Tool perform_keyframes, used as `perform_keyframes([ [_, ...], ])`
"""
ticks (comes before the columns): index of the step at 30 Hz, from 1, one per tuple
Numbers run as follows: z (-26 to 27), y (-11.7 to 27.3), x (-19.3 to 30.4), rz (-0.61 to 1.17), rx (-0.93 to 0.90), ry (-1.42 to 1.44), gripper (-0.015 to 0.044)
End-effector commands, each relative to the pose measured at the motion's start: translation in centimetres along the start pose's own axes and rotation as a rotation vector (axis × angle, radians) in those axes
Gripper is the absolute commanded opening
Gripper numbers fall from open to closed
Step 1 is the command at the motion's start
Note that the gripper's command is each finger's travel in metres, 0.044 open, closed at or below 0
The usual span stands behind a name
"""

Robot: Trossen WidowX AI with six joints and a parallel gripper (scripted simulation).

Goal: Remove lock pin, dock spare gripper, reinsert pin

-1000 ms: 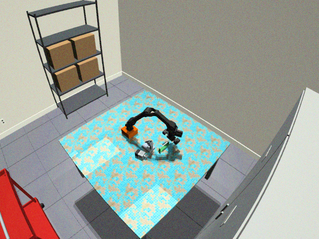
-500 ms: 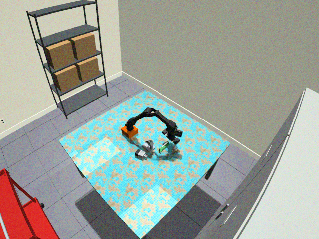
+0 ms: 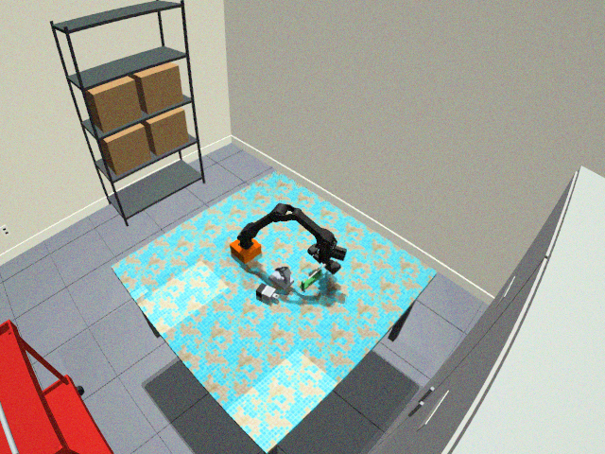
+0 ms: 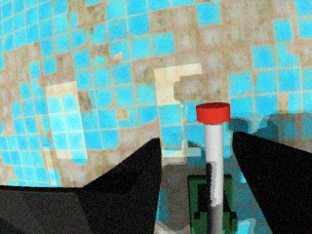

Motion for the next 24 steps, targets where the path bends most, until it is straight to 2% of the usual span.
perform_keyframes([
  [1, 0.1, 1.1, -0.2, -0.002, 0.003, 0.001, 0.0200],
  [24, 1.2, 4.1, -0.4, 0.045, -0.073, -0.021, 0.0200],
])
Point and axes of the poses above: the point midway between the two fingers, 35 mm back from their tips, its own y axis back along the fingers, its own z axis across the jaws, x = y × z, the point moved 9 cm from there along y, back along the fingers, and after that the axes turned 7 degrees about -y, right-handed, at the moved point
